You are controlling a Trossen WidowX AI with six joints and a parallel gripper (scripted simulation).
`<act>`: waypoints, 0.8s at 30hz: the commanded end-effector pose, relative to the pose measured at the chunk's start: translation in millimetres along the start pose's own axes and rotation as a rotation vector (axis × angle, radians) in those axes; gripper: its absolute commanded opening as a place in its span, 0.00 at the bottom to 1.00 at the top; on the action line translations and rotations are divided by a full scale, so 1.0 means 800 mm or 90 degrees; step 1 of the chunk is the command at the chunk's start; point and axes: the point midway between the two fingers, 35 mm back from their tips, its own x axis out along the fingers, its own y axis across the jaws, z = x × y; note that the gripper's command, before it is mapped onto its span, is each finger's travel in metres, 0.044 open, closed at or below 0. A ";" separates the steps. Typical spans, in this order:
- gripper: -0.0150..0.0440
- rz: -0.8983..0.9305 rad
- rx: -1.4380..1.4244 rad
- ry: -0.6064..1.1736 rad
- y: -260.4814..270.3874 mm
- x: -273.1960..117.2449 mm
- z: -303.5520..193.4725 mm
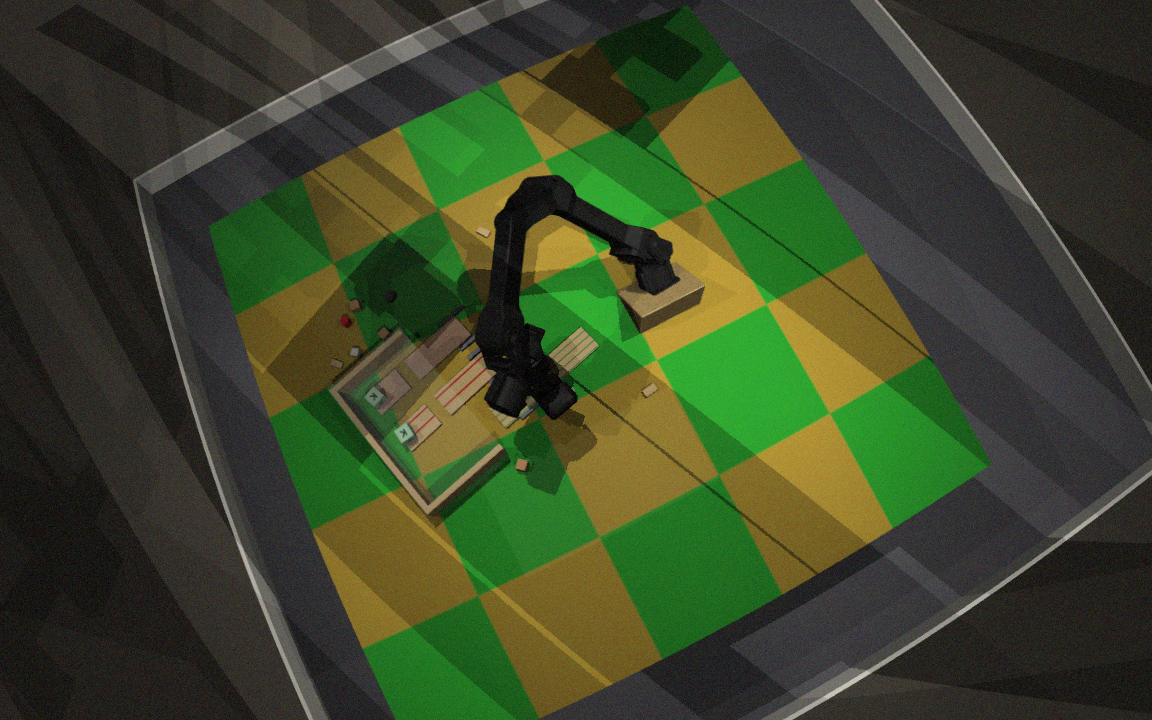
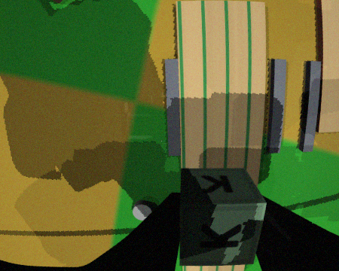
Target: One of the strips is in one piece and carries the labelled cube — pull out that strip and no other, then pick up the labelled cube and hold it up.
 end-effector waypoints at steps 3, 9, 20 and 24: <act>0.25 0.001 0.001 0.003 0.000 0.002 -0.018; 0.25 0.002 0.001 0.003 0.000 -0.027 -0.017; 0.25 0.002 0.001 0.003 0.000 -0.043 -0.018; 0.25 0.002 0.001 0.003 0.000 -0.043 -0.018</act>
